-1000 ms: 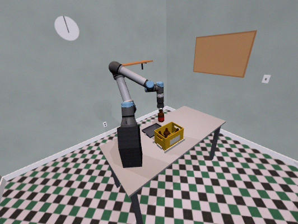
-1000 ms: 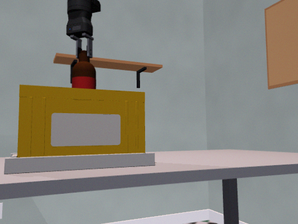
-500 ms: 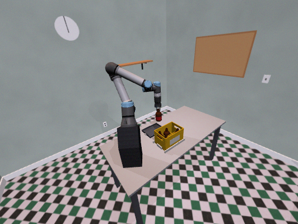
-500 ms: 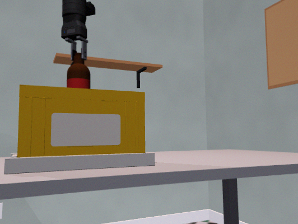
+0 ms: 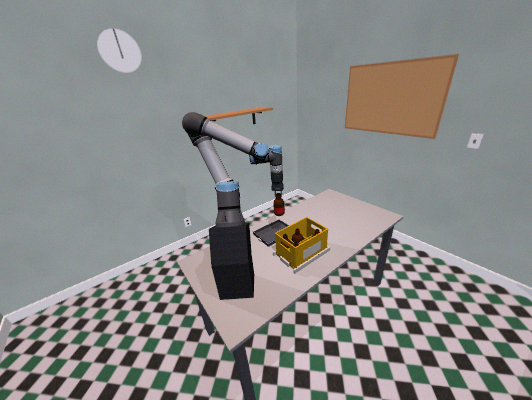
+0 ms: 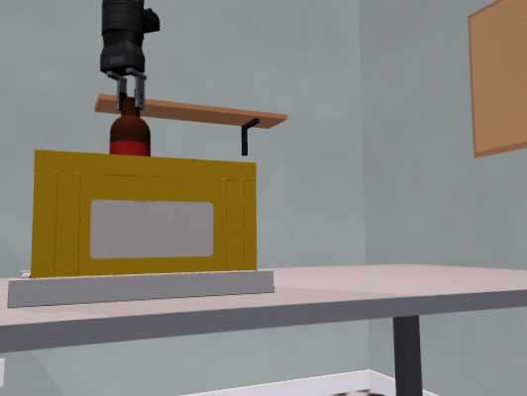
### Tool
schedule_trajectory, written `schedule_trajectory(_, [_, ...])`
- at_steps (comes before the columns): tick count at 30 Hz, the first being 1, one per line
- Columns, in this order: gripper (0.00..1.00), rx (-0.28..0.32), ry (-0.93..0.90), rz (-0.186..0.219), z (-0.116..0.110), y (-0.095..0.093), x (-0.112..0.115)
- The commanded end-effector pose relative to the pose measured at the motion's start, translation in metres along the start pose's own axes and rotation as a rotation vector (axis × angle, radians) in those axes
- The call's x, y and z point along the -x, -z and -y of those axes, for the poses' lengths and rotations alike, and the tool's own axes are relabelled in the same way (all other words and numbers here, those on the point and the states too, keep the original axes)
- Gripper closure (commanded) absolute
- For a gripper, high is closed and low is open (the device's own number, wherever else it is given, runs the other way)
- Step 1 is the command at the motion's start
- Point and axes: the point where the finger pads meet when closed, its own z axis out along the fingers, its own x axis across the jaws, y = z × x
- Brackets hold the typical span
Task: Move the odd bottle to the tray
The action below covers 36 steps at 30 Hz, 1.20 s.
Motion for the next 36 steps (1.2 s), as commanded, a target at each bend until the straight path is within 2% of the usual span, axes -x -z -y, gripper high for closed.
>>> schedule_trajectory(1, [1.0,0.0,0.0,-0.001,0.005,0.001,0.01])
schedule_trajectory(21, [1.0,0.0,0.0,-0.001,0.016,0.0,0.034])
schedule_trajectory(36, [1.0,0.0,0.0,-0.001,0.02,0.0,0.044])
